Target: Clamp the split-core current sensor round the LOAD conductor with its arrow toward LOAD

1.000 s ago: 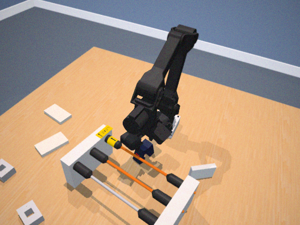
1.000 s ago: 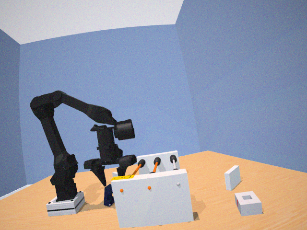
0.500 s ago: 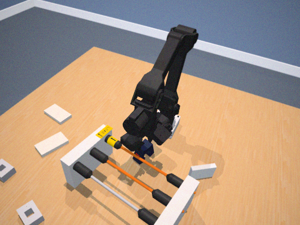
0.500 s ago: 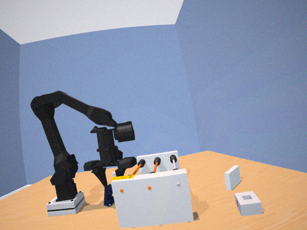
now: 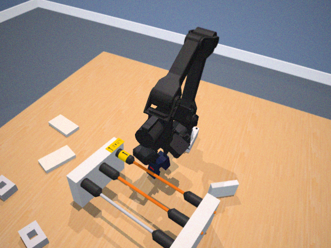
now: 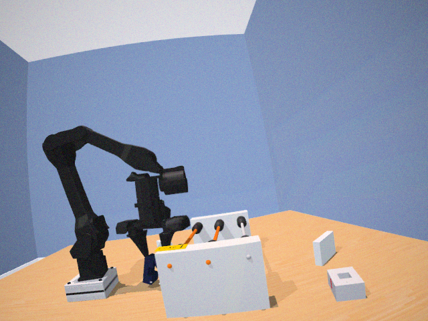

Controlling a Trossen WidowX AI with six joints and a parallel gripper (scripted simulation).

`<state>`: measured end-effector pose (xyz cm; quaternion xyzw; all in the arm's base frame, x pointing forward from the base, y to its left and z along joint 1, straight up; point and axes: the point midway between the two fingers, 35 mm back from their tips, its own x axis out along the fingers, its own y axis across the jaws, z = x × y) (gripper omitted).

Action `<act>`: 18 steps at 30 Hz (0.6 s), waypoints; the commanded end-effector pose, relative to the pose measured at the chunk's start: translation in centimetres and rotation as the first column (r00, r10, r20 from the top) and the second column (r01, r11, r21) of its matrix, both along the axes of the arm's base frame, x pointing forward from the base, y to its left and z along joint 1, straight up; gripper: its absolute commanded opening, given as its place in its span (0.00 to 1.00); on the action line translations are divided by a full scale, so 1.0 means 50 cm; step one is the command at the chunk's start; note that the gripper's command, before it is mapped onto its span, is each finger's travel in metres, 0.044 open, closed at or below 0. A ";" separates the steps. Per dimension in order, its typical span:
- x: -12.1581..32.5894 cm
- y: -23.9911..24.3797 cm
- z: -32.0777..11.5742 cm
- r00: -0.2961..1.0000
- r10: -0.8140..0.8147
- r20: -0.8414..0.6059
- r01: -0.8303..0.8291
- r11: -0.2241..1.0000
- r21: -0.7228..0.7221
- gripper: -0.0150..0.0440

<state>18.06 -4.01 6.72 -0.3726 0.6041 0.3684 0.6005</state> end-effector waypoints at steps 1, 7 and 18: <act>0.013 -0.002 0.039 1.000 0.001 0.018 -0.001 1.000 -0.003 0.25; 0.017 -0.003 0.092 1.000 0.001 0.018 -0.001 1.000 -0.002 0.25; 0.016 -0.003 0.185 1.000 0.003 0.017 -0.003 1.000 -0.001 0.25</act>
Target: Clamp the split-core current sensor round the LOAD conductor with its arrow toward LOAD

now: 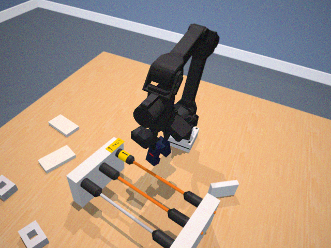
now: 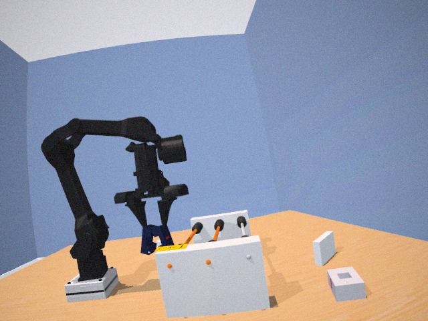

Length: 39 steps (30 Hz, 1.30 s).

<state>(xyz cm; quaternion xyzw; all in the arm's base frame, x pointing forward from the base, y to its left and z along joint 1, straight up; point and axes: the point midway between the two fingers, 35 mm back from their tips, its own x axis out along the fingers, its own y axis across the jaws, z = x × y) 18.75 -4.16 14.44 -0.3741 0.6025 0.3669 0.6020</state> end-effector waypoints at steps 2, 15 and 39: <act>0.001 0.000 0.047 1.000 0.003 0.010 -0.003 1.000 0.001 0.25; 0.040 -0.013 0.073 0.999 0.048 0.011 -0.048 0.999 0.000 0.25; 0.139 -0.046 0.042 0.989 0.145 0.014 -0.145 0.989 -0.003 0.25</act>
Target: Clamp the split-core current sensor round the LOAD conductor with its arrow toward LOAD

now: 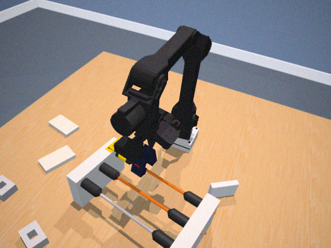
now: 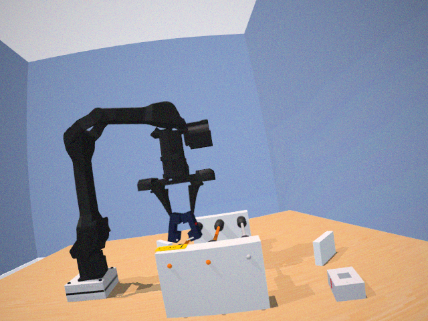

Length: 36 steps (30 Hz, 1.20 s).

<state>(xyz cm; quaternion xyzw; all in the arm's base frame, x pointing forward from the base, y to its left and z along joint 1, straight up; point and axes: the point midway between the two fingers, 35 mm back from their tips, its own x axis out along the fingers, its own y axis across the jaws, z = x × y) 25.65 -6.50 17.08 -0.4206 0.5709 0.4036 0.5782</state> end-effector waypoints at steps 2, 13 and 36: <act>0.001 0.000 -0.018 1.000 0.004 -0.002 -0.004 1.000 0.004 0.25; 0.003 0.000 -0.054 1.000 0.004 -0.002 -0.004 1.000 0.004 0.25; 0.002 -0.001 -0.085 1.000 0.002 -0.003 -0.002 1.000 0.001 0.25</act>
